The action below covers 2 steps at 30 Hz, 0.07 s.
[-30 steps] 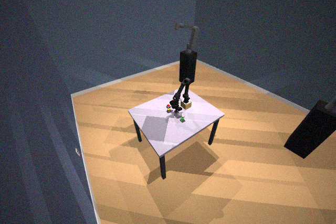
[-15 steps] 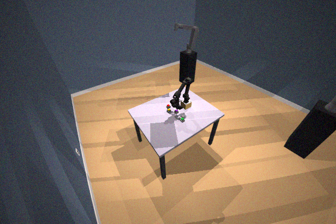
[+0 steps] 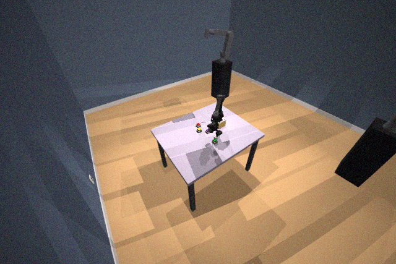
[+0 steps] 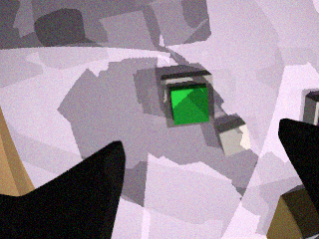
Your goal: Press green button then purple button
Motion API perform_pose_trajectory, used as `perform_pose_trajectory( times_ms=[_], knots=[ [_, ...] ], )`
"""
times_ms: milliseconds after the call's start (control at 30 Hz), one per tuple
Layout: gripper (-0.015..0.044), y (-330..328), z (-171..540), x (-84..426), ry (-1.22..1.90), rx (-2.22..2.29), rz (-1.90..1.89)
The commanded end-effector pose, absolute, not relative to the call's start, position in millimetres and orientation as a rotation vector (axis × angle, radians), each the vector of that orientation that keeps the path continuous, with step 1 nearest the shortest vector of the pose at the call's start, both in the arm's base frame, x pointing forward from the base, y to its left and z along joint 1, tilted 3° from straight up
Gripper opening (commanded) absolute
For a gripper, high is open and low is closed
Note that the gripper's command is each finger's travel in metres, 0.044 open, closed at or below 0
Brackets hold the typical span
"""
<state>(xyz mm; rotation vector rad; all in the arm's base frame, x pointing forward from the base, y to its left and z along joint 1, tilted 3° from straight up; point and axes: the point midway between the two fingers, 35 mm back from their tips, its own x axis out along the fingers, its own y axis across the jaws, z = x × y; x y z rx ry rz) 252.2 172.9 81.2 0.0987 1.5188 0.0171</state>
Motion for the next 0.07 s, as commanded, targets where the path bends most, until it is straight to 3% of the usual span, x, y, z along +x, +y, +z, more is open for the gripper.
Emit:
perform_pose_trajectory(
  times_ms=[0,33],
  knots=[
    [0.0400,181.8,84.8,253.0,1.518,0.104,0.001],
    [0.0400,181.8,84.8,253.0,1.518,0.104,0.001]
  ],
)
